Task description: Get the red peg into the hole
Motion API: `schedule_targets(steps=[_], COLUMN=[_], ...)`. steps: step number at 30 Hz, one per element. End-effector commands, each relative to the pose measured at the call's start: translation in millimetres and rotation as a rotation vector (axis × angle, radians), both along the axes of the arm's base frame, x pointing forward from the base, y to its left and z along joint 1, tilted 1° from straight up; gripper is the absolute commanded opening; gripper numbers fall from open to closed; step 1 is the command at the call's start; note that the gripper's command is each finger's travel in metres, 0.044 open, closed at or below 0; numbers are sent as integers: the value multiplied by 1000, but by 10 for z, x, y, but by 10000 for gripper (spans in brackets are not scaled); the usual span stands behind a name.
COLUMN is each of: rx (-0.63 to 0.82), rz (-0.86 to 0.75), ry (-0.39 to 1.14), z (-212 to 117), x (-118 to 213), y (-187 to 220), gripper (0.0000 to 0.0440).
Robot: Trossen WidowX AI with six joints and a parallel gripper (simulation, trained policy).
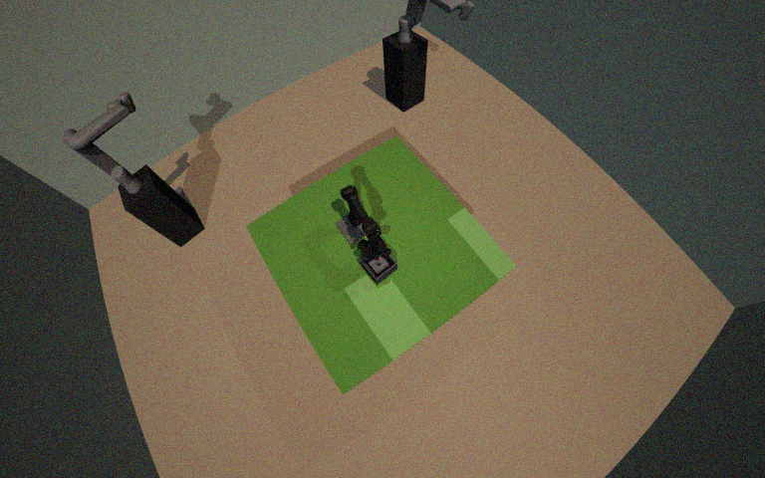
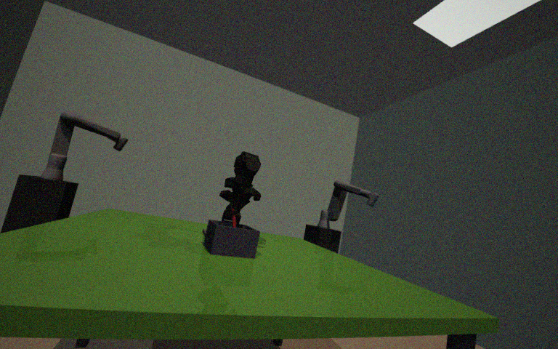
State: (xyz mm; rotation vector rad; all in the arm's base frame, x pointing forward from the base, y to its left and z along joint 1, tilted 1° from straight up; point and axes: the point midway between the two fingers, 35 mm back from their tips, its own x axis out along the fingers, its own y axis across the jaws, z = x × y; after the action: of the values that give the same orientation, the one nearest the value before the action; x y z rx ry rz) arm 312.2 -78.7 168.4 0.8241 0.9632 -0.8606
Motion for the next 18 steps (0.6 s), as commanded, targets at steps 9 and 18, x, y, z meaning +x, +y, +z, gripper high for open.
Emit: schedule_targets(steps=[9,18], rx=[37,51], rz=[12,37], ry=[57,113], z=[-297,-515], x=[200,288], y=[-151,-227], gripper=[36,159])
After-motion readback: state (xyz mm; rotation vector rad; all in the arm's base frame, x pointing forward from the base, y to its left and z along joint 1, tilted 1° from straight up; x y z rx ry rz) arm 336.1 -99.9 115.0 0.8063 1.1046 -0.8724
